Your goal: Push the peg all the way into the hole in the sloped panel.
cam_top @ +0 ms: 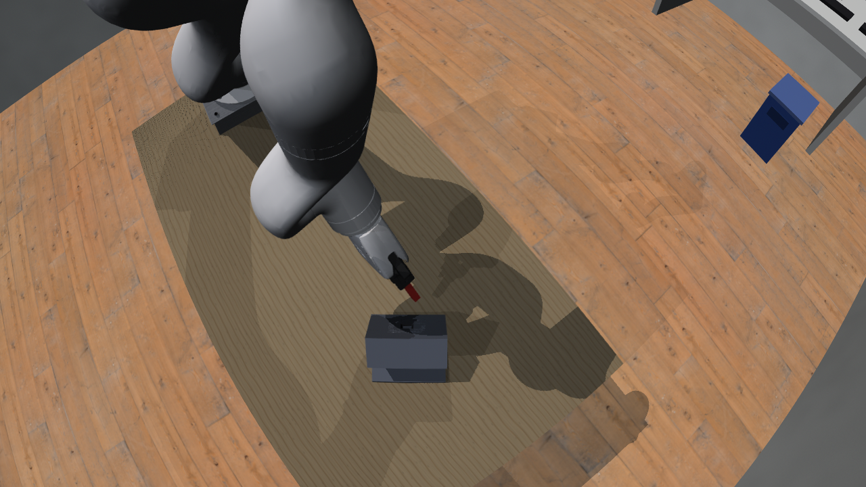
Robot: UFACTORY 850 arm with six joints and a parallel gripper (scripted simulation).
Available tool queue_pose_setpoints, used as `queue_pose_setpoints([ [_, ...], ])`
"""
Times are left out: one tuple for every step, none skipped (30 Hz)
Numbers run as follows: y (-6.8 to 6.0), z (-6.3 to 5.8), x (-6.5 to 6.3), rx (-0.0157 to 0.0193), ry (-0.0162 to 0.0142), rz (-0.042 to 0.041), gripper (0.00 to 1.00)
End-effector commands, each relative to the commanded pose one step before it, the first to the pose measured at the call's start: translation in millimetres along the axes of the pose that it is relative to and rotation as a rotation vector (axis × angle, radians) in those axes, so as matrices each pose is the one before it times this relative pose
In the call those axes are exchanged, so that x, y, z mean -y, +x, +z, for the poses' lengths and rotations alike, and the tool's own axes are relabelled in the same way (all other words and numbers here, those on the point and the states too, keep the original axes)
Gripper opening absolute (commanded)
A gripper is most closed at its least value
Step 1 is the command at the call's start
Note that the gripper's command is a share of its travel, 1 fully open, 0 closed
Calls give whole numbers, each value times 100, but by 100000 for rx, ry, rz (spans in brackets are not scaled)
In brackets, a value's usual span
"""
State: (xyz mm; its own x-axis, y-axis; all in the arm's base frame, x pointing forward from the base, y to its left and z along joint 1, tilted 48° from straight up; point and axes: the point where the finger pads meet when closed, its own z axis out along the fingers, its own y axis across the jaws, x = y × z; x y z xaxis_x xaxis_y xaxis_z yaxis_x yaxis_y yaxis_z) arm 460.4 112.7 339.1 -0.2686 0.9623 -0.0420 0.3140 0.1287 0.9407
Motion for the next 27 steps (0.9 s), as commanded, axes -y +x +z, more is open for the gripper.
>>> queue_pose_setpoints([
  [289,170,-207,591,-1194,2362,0],
  [82,49,-47,187,-328,695,0],
  [81,48,-45,191,-327,691,0],
  [81,47,-43,194,-325,688,0],
  [80,46,-41,198,-324,684,0],
  [79,45,-40,201,-323,680,0],
  [79,44,-38,204,-321,676,0],
  [78,43,-36,208,-320,673,0],
  [77,41,-35,211,-319,669,0],
  [77,40,-33,214,-318,665,0],
  [76,39,-31,218,-317,661,0],
  [0,0,0,0,0,0,0],
  [0,0,0,0,0,0,0],
  [75,38,-30,221,-315,657,0],
  [74,37,-28,224,-314,653,0],
  [74,36,-27,227,-314,649,0],
  [73,34,-25,231,-313,645,0],
  [72,33,-24,234,-312,641,0],
  [71,32,-22,237,-311,637,0],
  [70,31,-21,240,-310,632,0],
  [70,30,-19,243,-310,628,0],
  [69,28,-18,246,-309,624,0],
  [68,27,-16,249,-309,620,0],
  [67,26,-15,252,-308,615,0],
  [66,25,-14,255,-308,611,0],
  [65,23,-12,258,-307,606,0],
  [64,22,-11,261,-307,602,0],
])
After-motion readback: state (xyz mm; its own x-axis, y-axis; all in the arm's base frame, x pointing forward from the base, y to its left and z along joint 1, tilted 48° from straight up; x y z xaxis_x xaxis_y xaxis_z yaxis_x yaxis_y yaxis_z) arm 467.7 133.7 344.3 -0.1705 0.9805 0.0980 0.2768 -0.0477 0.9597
